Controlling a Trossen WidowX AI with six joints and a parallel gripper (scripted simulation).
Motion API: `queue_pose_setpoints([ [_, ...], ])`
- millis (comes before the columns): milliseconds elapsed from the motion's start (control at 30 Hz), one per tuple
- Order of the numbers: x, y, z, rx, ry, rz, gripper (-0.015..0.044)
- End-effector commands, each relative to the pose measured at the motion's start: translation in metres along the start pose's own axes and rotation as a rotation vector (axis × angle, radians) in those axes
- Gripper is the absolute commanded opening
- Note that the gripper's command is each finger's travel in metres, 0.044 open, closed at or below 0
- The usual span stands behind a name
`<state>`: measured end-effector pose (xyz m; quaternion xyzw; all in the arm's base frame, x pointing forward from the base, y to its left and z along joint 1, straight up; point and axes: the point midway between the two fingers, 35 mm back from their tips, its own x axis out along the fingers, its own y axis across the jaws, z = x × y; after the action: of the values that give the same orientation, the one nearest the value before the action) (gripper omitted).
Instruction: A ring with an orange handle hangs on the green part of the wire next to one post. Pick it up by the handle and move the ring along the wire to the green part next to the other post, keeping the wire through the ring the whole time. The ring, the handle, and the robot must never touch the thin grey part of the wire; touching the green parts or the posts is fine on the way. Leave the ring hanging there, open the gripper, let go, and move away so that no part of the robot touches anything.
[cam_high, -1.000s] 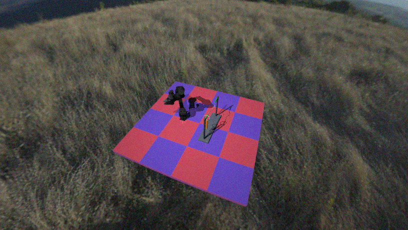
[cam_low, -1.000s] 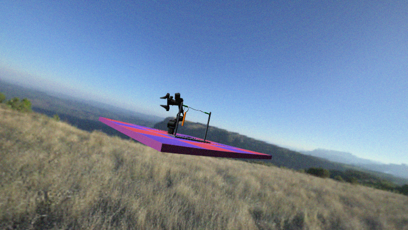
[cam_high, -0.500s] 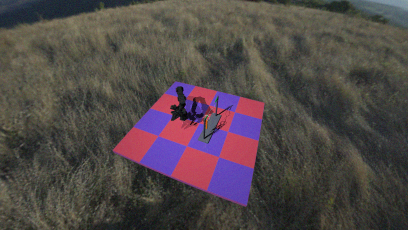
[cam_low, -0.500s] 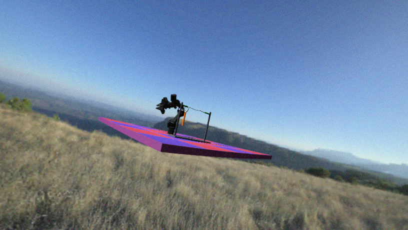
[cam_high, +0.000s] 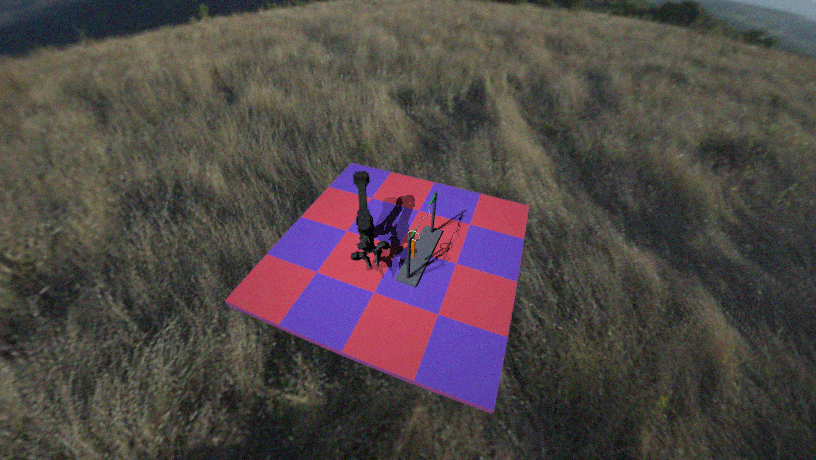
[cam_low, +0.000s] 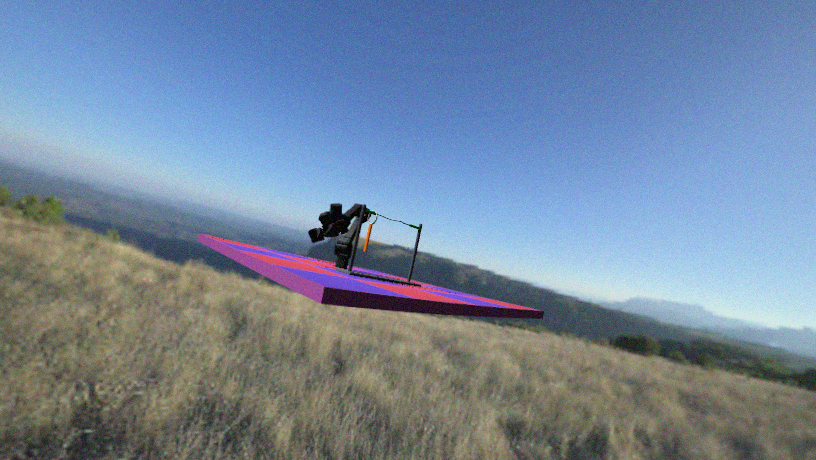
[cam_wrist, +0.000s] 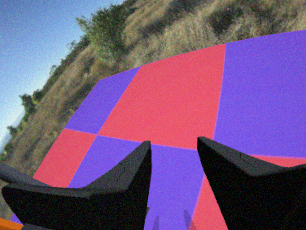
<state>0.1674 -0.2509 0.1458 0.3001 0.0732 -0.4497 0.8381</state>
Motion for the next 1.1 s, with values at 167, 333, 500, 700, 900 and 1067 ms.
queue_pose_setpoints([
  [167,-0.001,0.024,-0.064,-0.353,0.087,0.422,0.016],
  [333,-0.024,0.038,-0.096,-0.554,0.045,0.69,0.016],
  [500,-0.048,0.048,-0.116,-0.686,-0.022,0.877,0.016],
  [700,-0.045,0.054,-0.118,-0.687,-0.019,0.88,0.016],
  [900,-0.04,0.067,-0.113,-0.692,-0.029,0.881,0.016],
  [1067,-0.037,0.093,-0.1,-0.69,-0.065,0.887,0.016],
])
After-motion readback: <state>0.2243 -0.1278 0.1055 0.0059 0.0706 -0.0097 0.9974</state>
